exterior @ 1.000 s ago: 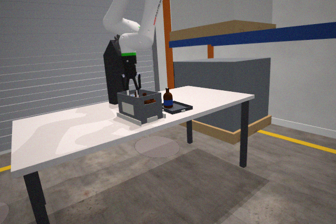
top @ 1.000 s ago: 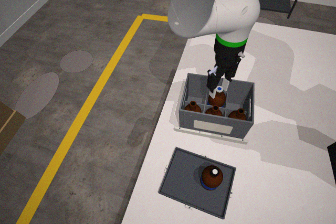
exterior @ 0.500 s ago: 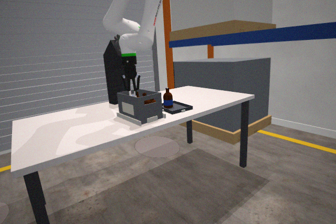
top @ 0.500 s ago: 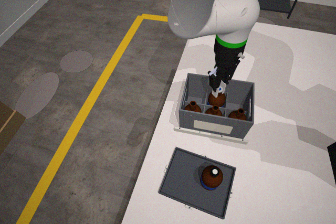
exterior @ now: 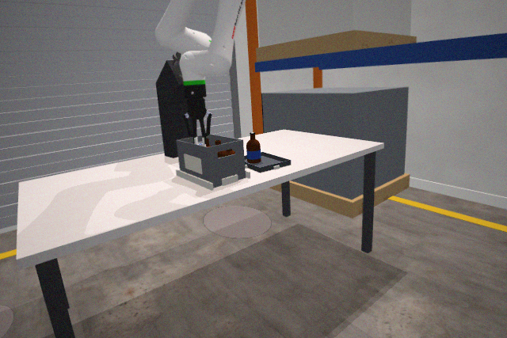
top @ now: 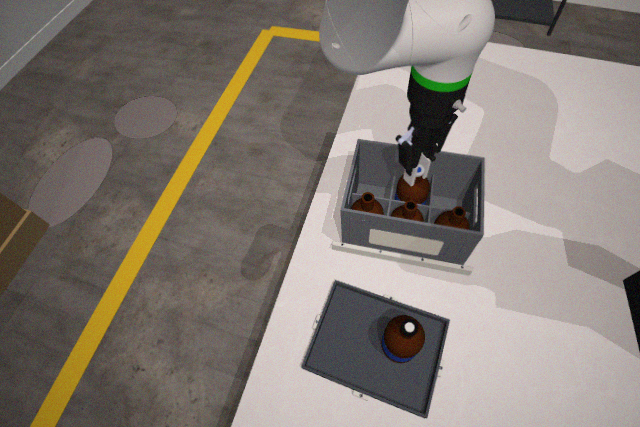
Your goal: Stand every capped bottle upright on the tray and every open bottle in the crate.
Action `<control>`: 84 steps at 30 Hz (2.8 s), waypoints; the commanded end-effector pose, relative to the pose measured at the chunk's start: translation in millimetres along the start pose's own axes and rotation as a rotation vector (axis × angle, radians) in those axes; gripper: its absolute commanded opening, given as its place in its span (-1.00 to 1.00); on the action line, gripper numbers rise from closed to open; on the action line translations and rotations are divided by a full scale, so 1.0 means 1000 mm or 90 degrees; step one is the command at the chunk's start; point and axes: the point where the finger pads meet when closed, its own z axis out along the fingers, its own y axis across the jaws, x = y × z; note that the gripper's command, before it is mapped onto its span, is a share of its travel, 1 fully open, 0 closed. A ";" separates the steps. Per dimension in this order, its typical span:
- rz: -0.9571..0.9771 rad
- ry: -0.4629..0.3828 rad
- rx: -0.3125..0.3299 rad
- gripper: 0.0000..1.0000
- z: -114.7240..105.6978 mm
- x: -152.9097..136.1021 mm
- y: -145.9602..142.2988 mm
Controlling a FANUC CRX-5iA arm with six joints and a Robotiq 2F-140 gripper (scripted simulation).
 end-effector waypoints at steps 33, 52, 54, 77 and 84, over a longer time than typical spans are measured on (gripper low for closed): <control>0.000 0.000 0.000 -1.00 0.000 0.000 0.000; 0.000 0.000 0.000 -1.00 -0.037 0.000 0.000; 0.000 0.000 0.000 -1.00 -0.043 0.000 0.000; 0.000 0.000 0.000 -1.00 -0.098 0.000 0.000; 0.000 0.000 0.000 -1.00 -0.121 0.000 0.000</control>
